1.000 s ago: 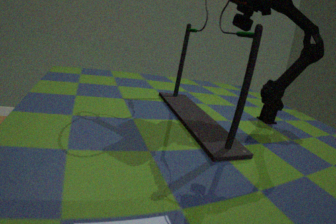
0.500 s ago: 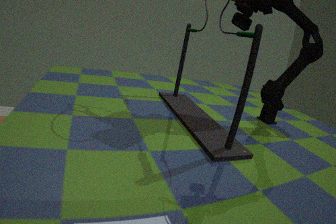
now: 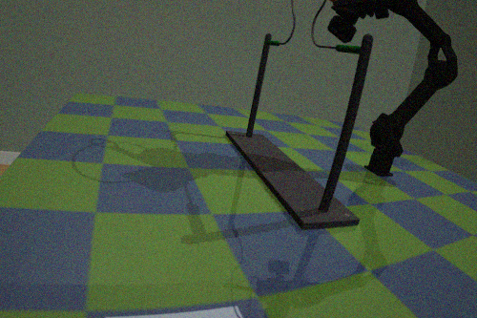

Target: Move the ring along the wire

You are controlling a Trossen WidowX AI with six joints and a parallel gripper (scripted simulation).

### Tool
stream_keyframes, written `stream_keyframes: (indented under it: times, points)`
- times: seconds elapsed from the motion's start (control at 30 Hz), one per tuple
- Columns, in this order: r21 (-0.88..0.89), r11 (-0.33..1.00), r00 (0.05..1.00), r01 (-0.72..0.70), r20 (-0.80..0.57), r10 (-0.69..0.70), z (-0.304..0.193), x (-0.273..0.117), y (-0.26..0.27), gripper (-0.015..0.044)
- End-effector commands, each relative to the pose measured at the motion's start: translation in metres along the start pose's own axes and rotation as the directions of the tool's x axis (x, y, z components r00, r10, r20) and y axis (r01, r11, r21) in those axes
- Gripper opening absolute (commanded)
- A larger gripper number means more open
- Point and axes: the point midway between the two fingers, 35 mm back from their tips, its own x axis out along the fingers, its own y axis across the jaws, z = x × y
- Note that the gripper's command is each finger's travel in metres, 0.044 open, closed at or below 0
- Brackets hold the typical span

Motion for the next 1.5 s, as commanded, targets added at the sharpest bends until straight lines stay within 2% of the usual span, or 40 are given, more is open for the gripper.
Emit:
stream_keyframes:
  times: [0.0, 0.77, 1.47]
  points:
    - [-0.042, 0.999, 1.0, 0.016, 0.013, -0.016, 0.002, -0.002, 0.002, -0.015]
    - [-0.227, 0.965, 0.991, 0.131, 0.054, -0.122, 0.003, -0.001, -0.006, -0.015]
    - [-0.427, 0.865, 0.965, 0.263, 0.127, -0.231, 0.005, -0.002, -0.014, -0.015]
